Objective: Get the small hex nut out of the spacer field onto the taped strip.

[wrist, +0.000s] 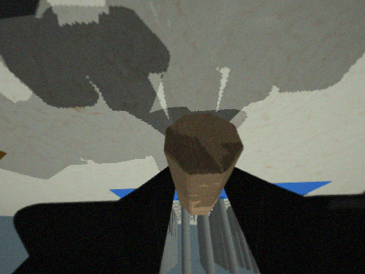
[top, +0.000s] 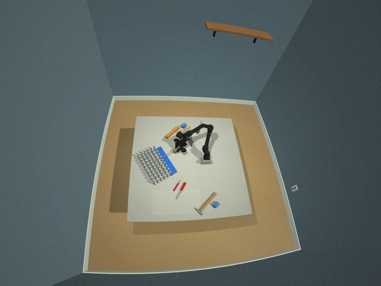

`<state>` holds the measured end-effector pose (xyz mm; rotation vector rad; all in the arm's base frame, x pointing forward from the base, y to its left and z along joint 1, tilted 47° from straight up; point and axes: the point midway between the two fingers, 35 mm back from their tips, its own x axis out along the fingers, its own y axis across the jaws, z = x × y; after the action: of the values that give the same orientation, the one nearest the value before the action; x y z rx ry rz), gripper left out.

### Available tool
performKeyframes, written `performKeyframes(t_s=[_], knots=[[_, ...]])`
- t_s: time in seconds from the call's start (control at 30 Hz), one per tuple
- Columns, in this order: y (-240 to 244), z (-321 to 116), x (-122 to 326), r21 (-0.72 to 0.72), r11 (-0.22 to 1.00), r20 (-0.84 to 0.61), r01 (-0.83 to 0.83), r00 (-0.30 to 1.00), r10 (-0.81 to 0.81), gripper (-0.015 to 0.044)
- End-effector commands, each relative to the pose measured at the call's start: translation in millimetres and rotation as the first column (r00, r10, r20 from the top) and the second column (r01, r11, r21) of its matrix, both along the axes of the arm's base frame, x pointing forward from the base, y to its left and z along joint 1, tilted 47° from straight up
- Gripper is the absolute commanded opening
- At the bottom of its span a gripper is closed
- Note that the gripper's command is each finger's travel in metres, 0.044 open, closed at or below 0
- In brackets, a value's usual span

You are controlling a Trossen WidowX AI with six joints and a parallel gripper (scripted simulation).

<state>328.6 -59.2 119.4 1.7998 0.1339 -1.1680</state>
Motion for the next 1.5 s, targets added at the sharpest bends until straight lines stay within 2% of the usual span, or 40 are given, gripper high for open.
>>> performKeyframes(t_s=[0.0, 1.47], knots=[[2.2, 1.3, 3.9, 0.002, 1.000, 0.010, 0.000, 1.000, 0.000, 0.0000], [12.9, -7.8, 27.2, 0.002, 1.000, 0.013, 0.000, 1.000, 0.000, 0.0000]])
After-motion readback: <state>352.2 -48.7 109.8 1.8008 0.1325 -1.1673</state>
